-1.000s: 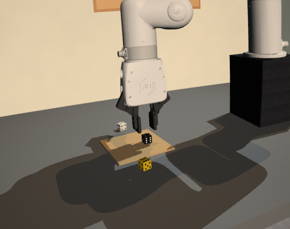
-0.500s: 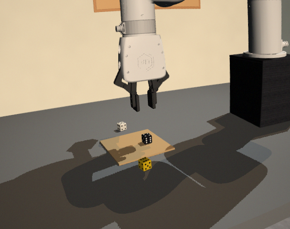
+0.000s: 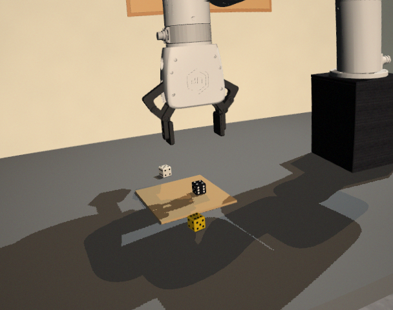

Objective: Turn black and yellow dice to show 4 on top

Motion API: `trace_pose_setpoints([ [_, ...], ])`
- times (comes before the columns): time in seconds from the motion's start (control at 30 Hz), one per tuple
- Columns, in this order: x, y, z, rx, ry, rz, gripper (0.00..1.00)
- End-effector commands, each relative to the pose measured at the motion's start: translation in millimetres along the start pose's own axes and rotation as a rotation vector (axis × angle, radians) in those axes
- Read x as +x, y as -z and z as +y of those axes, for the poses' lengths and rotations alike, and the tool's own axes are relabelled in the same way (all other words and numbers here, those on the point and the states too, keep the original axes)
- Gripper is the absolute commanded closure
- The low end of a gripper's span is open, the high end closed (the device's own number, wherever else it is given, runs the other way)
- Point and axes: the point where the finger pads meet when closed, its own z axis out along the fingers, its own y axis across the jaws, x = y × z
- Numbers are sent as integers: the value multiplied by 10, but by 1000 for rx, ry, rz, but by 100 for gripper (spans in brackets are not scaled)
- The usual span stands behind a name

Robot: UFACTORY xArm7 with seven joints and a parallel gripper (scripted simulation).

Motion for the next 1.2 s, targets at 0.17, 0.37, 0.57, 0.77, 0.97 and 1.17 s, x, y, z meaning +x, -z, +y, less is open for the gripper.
trace_pose_setpoints([
  [0.17,0,10,-15,4,0,0,0],
  [0.37,-41,1,-39,2,65,-1,0],
  [0.57,-202,-32,-125,-3,322,-4,0],
  [0.77,-292,-49,-170,-5,465,-6,0],
  [0.97,-443,-77,-241,-7,706,-8,0],
  [1.17,-567,-99,-297,-8,905,-10,0],
])
